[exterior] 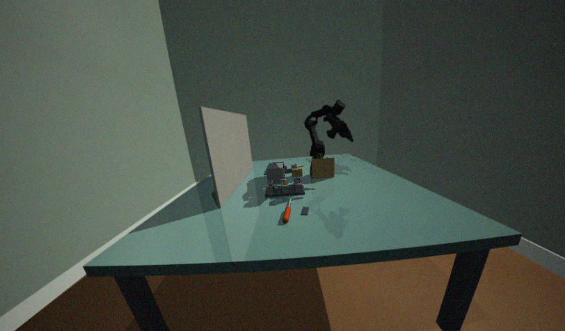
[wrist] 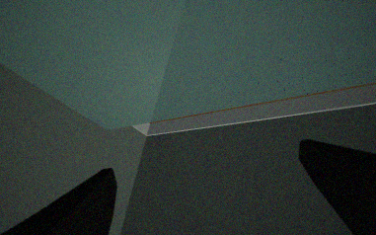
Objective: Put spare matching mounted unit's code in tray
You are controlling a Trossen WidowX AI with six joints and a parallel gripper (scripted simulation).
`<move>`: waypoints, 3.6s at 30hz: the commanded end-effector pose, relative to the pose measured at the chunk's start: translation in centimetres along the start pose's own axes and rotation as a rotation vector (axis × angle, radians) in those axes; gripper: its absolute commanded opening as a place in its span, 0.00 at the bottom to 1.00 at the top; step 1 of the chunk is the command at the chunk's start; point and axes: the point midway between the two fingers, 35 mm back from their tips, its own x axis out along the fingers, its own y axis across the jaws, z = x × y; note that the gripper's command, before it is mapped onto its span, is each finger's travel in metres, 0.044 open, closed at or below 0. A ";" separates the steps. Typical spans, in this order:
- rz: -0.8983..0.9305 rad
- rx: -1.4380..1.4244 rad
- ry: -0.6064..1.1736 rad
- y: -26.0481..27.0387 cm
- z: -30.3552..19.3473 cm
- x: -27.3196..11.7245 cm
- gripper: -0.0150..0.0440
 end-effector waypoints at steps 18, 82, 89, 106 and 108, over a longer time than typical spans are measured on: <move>0.270 -0.100 -0.438 19.7 13.8 -15.1 1.00; -0.903 -1.880 -0.150 23.0 32.5 -7.4 1.00; -0.903 -1.880 -0.150 22.3 33.9 -6.3 0.82; -0.904 -1.879 -0.150 21.3 36.0 -4.4 0.76; -0.904 -1.879 -0.150 21.3 36.3 -4.2 0.76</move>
